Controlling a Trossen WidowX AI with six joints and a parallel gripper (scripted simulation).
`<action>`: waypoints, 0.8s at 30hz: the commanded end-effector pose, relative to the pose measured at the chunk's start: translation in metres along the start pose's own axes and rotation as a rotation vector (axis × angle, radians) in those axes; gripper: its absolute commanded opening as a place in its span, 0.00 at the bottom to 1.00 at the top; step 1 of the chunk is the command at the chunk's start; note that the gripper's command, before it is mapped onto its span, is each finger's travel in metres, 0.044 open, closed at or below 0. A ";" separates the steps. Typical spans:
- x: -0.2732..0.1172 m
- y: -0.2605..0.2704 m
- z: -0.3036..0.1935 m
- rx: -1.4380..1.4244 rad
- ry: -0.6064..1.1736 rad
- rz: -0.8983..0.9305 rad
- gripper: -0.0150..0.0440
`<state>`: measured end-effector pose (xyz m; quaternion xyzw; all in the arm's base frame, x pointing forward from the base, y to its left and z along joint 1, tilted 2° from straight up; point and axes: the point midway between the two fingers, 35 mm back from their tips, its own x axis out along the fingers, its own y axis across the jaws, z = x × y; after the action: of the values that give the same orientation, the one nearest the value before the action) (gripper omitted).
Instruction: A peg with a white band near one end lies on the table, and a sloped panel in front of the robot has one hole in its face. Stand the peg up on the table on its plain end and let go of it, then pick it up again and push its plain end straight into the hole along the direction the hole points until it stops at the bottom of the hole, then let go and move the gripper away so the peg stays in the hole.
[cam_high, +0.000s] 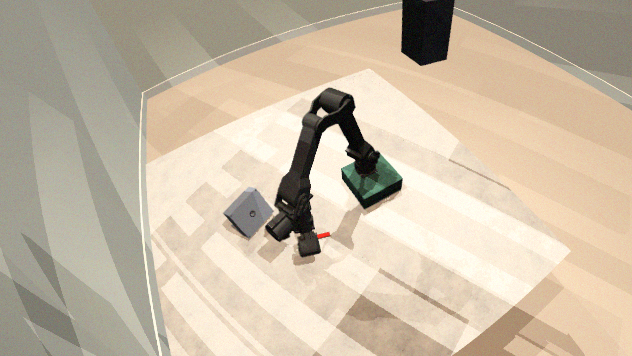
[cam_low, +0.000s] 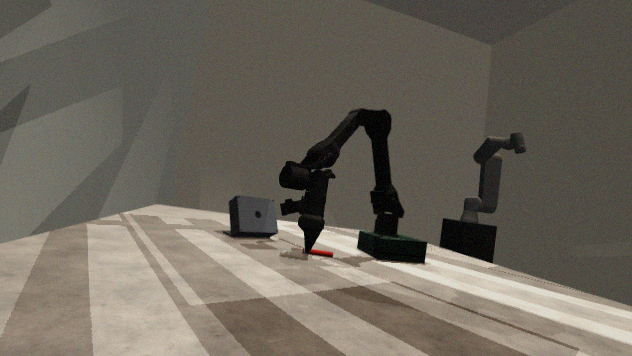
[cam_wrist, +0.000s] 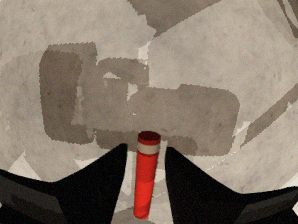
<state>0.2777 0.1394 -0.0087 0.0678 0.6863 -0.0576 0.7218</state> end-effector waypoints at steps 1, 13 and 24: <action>0.001 -0.001 0.000 -0.003 0.000 -0.004 0.44; 0.001 -0.001 0.000 -0.003 0.000 -0.004 0.34; -0.002 0.000 -0.002 -0.001 -0.039 -0.001 0.34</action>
<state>0.2770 0.1394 -0.0086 0.0666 0.6806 -0.0574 0.7274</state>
